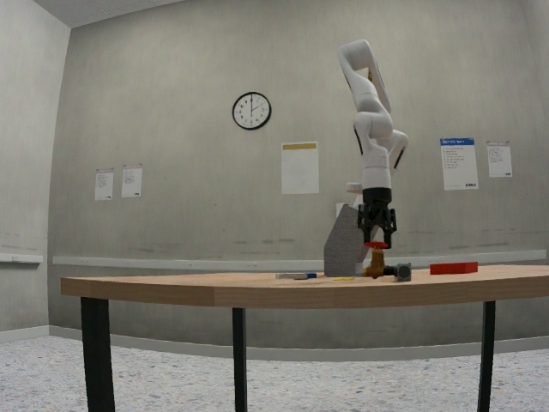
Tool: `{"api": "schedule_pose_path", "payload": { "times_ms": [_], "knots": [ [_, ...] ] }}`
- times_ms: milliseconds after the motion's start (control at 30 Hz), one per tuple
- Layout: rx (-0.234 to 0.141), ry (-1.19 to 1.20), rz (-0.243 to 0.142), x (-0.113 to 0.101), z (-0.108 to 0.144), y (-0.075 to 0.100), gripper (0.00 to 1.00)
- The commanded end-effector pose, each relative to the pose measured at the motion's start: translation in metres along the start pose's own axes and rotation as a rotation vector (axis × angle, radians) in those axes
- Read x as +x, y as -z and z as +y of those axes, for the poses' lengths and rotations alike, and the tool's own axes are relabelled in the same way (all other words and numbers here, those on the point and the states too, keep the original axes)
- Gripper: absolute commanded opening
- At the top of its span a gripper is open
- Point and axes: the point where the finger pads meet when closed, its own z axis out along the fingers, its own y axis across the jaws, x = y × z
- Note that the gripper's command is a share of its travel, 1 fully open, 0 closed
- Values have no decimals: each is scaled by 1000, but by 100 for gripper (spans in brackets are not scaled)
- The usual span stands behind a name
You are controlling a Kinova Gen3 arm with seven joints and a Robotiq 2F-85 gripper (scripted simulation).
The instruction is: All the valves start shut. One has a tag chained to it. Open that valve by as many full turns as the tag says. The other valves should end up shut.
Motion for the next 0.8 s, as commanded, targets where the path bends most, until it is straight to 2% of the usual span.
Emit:
{"api": "schedule_pose_path", "payload": {
  "times_ms": [0, 167, 233, 733, 767],
  "knots": [
    [6, -141, 2, 0, -1, 1, 100],
    [6, -379, 1, 0, -1, 1, 100],
    [6, -379, 1, 0, -1, 1, 100],
    [7, -1201, -2, 0, -1, 1, 100],
    [7, -1201, -2, 0, -1, 1, 100]
  ]
}}
